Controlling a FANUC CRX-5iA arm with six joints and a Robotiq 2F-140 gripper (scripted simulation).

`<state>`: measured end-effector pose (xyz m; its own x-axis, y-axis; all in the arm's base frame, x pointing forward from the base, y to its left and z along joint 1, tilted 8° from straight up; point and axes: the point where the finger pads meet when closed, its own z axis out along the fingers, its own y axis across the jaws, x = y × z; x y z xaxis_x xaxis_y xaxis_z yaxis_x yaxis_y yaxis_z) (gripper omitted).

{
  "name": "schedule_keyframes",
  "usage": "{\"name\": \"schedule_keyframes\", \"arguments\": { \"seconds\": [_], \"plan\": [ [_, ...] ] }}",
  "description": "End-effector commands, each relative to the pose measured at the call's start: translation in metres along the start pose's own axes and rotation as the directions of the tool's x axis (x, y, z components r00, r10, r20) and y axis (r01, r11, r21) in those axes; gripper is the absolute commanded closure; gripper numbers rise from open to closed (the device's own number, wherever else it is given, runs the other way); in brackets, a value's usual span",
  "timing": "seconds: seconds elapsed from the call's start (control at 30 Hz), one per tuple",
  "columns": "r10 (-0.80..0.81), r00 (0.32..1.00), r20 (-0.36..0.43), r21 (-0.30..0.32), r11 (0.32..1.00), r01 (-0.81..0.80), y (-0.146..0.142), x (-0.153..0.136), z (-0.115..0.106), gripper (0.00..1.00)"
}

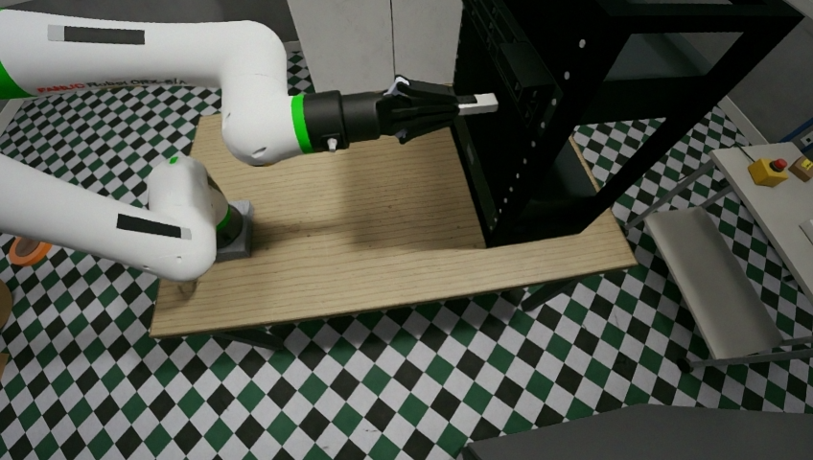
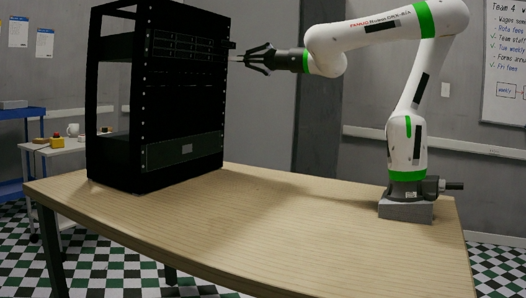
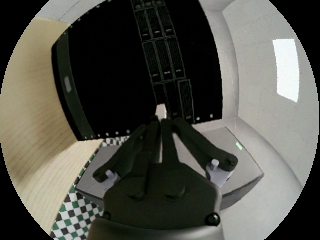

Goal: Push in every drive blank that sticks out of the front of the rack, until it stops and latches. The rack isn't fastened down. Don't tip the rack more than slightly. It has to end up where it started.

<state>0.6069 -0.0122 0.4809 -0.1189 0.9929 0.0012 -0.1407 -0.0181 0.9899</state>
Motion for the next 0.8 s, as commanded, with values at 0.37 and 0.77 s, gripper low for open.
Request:
{"name": "schedule_keyframes", "arguments": {
  "seconds": [0.37,0.77],
  "plan": [
    [0.000,1.000,0.000,-0.002,1.000,0.000,0.001,0.000,0.010,0.90],
    [0.000,1.000,0.000,-0.002,1.000,0.000,0.001,0.000,0.014,0.90]
  ]
}}
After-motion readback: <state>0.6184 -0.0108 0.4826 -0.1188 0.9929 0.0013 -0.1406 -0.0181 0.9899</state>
